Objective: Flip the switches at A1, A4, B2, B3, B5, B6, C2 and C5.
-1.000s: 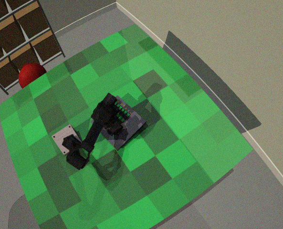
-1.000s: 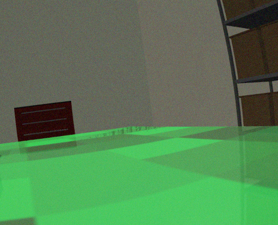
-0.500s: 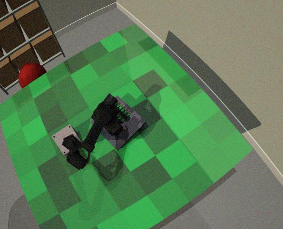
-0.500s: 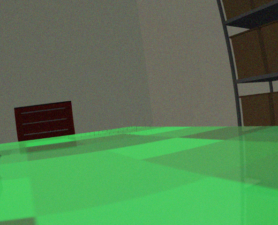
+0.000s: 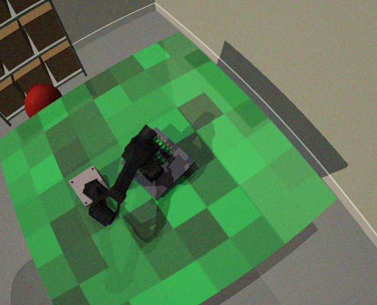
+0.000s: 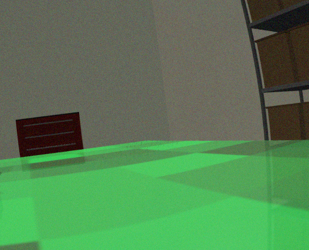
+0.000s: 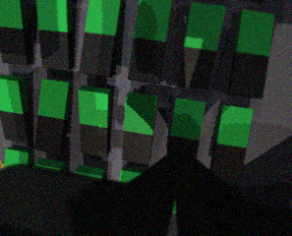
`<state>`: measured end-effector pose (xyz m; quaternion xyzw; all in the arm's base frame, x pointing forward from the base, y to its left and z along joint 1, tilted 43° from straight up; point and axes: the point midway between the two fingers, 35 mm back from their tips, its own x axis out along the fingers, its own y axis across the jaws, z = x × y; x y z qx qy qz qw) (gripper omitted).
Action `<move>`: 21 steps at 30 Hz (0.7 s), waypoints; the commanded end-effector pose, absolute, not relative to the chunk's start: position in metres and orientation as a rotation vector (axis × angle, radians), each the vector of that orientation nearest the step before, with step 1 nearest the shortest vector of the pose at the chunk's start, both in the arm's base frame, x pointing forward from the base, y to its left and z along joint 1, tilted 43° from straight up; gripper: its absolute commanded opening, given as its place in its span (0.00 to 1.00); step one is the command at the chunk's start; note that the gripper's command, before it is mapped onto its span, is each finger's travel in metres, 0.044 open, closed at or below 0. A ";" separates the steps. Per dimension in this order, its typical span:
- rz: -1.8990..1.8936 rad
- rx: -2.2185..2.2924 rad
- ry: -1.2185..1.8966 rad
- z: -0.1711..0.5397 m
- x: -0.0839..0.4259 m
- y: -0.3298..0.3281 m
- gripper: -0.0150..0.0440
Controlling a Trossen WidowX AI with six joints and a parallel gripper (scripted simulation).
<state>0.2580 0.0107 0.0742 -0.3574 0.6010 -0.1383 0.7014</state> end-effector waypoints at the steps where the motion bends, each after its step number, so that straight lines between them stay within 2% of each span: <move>1: -0.311 -0.803 1.336 0.074 0.258 0.010 0.25; 21: -0.311 -0.803 1.336 0.072 0.259 0.008 0.25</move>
